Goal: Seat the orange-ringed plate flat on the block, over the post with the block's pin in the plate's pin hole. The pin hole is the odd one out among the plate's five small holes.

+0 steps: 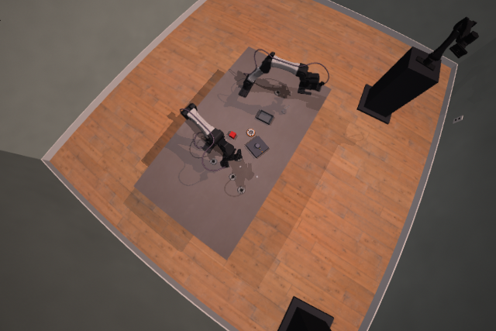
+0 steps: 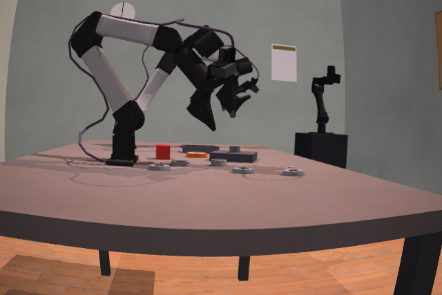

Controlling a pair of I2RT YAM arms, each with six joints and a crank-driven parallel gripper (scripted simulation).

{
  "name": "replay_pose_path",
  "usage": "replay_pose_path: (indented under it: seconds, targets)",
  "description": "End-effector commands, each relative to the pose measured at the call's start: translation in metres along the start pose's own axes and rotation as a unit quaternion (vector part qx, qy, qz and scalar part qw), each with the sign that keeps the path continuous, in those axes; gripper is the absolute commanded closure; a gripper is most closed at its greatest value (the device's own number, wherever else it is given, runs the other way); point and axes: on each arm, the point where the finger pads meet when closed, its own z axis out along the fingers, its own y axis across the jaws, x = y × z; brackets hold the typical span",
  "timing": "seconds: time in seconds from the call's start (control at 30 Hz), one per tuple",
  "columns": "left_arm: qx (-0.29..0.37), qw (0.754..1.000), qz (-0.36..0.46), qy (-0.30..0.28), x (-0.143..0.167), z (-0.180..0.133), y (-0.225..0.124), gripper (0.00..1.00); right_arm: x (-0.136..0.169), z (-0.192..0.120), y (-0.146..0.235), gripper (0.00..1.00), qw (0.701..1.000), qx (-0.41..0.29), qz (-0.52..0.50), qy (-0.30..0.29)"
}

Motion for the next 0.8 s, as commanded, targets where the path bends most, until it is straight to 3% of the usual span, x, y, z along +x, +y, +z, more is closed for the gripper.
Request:
replay_pose_path:
  seconds: [0.0, 0.23, 0.47, 0.6, 0.77]
  targets:
    - [0.018, 0.996, -0.025, -0.082, -0.025, -0.009, -0.008, 0.00, 0.006, -0.001, 0.011, 0.14, 0.997, -0.006, -0.070, 0.023]
    - [0.048, 0.977, -0.052, -0.199, -0.043, -0.055, -0.011, 0.00, 0.051, -0.002, 0.040, 0.14, 0.968, -0.040, -0.227, 0.097]
    - [0.079, 0.943, -0.074, -0.314, -0.053, -0.106, -0.013, 0.00, 0.099, -0.008, 0.060, 0.14, 0.908, -0.076, -0.380, 0.158]
    - [0.084, 0.941, -0.073, -0.319, -0.048, -0.106, -0.016, 0.00, 0.101, -0.007, 0.062, 0.14, 0.900, -0.071, -0.402, 0.152]
    - [0.105, 0.905, -0.084, -0.403, -0.051, -0.150, -0.014, 0.00, 0.141, -0.016, 0.072, 0.14, 0.838, -0.110, -0.496, 0.200]
